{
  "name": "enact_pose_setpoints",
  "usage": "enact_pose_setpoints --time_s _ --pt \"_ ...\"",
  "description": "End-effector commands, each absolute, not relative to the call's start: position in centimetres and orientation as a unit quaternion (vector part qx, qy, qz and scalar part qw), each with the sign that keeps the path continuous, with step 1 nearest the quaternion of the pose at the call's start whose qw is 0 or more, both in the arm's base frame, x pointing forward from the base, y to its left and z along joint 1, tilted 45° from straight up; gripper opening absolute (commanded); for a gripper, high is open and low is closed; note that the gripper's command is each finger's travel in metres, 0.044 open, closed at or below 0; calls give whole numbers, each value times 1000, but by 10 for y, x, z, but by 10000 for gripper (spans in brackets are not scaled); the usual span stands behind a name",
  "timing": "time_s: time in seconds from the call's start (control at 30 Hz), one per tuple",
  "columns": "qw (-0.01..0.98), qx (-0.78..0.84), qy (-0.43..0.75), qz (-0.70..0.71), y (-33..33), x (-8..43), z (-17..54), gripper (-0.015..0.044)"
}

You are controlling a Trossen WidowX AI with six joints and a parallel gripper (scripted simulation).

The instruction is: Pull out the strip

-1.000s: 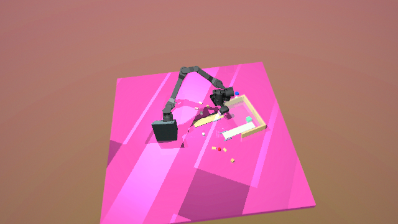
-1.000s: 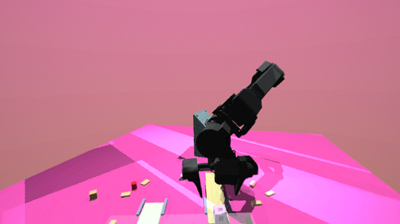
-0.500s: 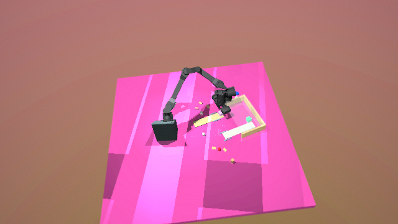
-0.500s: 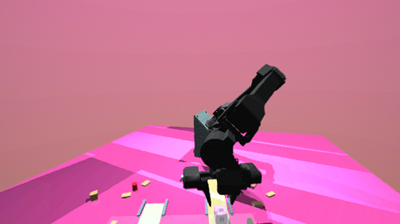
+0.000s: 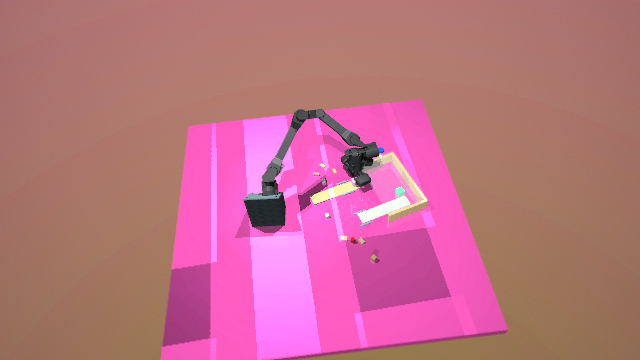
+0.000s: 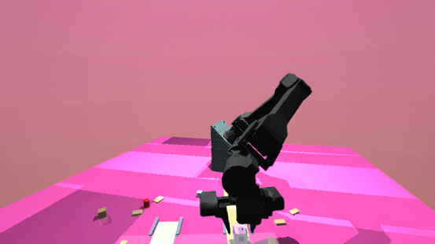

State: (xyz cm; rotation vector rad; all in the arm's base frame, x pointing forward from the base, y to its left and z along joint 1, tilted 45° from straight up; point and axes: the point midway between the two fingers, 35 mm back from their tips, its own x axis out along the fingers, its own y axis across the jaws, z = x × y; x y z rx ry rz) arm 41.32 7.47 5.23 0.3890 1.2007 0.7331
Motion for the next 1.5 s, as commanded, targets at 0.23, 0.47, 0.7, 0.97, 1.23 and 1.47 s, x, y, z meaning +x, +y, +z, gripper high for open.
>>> enact_pose_setpoints --time_s 0.23,0.47,0.7,0.97,1.23,1.47 --pt "744 180 552 331 86 414 39 250" --pt "744 179 549 336 86 414 41 165" --pt "744 179 549 336 86 414 41 118" --pt "744 178 551 334 77 399 45 0" --pt "743 179 553 331 58 361 53 0" --pt "743 180 554 330 53 347 54 0"
